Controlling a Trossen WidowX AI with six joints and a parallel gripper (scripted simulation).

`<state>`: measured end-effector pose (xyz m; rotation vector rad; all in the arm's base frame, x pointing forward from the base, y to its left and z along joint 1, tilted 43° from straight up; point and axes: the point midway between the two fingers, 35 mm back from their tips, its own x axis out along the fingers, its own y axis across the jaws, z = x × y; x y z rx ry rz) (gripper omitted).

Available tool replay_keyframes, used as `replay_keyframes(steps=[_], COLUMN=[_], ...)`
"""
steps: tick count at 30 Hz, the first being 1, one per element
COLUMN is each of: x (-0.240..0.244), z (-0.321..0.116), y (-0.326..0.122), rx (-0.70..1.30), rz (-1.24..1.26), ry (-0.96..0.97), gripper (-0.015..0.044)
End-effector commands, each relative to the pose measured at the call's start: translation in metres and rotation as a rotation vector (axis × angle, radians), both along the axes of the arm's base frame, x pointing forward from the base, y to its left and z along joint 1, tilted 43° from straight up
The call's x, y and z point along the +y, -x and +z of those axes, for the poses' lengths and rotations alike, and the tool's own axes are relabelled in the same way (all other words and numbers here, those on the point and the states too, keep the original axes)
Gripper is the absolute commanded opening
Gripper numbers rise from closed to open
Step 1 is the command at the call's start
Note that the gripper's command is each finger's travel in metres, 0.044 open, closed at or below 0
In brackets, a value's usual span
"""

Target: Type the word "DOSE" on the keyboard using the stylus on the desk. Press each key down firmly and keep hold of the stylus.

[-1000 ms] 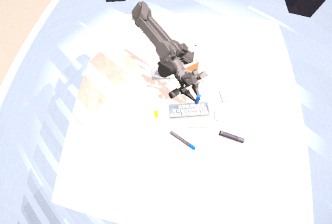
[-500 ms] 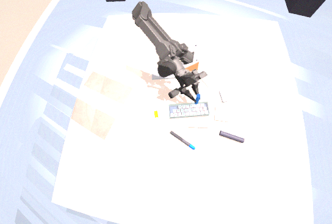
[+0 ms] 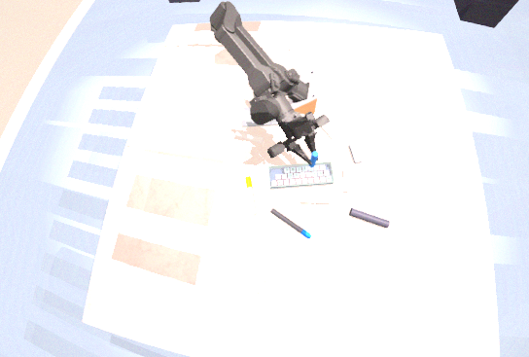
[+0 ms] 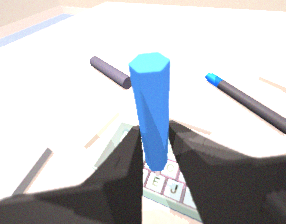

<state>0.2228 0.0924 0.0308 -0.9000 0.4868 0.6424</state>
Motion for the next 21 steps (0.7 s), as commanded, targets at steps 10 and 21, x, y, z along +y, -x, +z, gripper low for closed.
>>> replay_keyframes(steps=[10,21], x=[-0.0039,-0.0068], z=[-0.0056,-0.0088], y=[0.0004,-0.0002], rx=[0.003,0.003], rz=[0.004,0.004], ry=[0.004,0.004], gripper=[0.0081,0.0081])
